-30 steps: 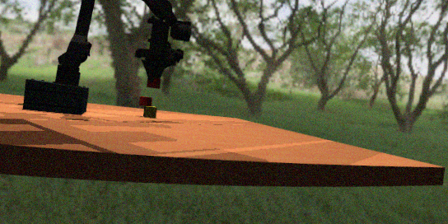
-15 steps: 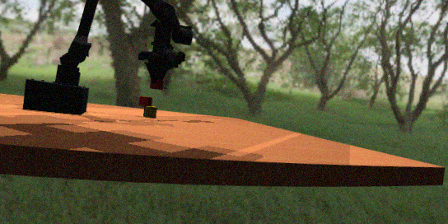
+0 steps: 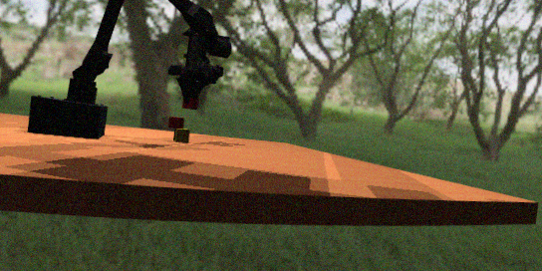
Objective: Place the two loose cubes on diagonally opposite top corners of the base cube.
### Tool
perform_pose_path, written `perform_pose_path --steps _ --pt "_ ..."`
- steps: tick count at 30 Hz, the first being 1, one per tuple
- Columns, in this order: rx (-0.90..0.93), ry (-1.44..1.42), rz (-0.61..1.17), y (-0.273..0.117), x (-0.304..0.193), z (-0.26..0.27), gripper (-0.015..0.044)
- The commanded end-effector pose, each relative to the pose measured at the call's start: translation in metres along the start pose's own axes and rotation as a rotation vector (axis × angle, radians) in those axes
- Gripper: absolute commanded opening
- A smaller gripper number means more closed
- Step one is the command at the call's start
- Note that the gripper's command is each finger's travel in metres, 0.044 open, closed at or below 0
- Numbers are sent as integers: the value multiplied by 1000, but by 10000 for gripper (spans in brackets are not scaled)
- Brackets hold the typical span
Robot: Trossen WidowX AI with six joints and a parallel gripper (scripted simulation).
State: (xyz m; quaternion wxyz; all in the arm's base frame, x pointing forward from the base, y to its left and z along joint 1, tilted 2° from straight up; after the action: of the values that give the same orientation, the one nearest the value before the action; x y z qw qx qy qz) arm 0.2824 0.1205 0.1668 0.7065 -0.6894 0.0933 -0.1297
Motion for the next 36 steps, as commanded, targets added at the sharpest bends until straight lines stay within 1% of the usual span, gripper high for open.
perform_pose_path --steps 1,9,20,30,36 --pt "1 9 -5 4 1 2 105" --pt "0 10 -5 28 0 1 105" --pt "0 10 -5 31 -1 1 105" --pt "0 9 -5 57 1 2 105" --pt "0 9 -5 59 1 2 105"
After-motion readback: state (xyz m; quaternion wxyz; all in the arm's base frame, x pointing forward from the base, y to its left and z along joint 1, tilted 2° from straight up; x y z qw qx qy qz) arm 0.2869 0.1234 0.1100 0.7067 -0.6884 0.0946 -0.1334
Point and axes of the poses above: the point midway between the two fingers, 35 mm back from their tips, its own y axis out along the fingers, its own z axis across the jaws, x = y × z, the point moved 8 cm from there along -y, back along the fingers, and after that the axes turned 11 degrees about -y, right-handed, at the moved point
